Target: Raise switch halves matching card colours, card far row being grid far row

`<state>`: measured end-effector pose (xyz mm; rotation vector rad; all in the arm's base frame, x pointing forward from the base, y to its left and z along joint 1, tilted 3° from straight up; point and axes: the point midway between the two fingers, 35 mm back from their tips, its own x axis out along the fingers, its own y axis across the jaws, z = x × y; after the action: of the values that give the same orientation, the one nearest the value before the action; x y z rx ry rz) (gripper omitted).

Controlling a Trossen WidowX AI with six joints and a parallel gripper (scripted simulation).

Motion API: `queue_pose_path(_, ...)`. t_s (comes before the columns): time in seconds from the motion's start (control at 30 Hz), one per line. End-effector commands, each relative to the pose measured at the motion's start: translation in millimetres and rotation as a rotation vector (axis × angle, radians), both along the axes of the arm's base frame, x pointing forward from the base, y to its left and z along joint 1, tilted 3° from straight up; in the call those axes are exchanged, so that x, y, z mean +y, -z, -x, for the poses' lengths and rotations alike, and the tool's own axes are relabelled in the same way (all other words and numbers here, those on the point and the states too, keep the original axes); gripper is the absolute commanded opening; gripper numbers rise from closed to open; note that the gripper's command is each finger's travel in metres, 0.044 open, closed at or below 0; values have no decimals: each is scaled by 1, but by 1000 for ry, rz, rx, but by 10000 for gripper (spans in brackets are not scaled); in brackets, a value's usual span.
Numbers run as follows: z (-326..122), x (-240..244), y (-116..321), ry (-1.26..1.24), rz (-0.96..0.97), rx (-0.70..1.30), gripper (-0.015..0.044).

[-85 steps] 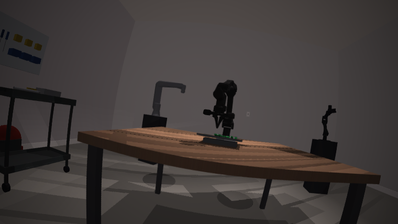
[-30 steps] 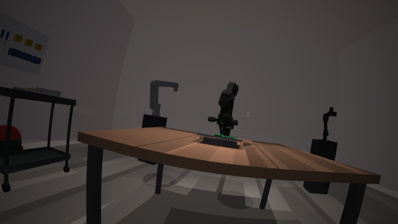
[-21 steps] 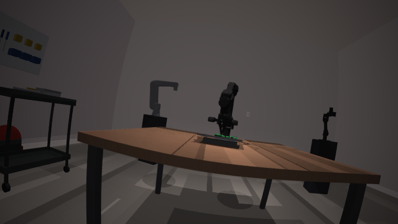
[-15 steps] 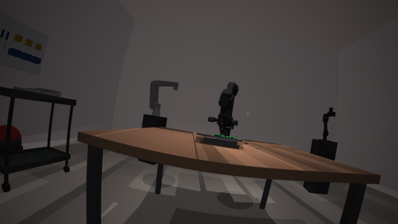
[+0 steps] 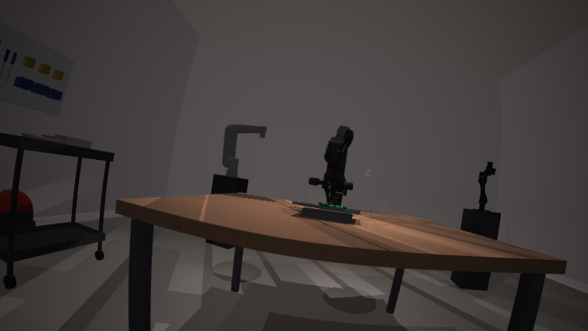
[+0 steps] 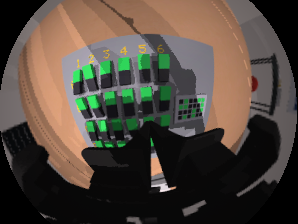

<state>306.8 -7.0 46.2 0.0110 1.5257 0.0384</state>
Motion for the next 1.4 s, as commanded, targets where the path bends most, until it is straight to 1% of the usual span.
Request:
queue_pose_path(0.0,0,0,1,4,3,0,0)
queue_pose_path(1.17,0,0,6,4,3,0,0)
queue_pose_path(1.23,-1,0,-10,1,0,-6,0)
queue_pose_path(1.3,2,-2,-45,4,2,-20,0)
queue_pose_path(1.37,5,-2,-60,5,2,-26,0)
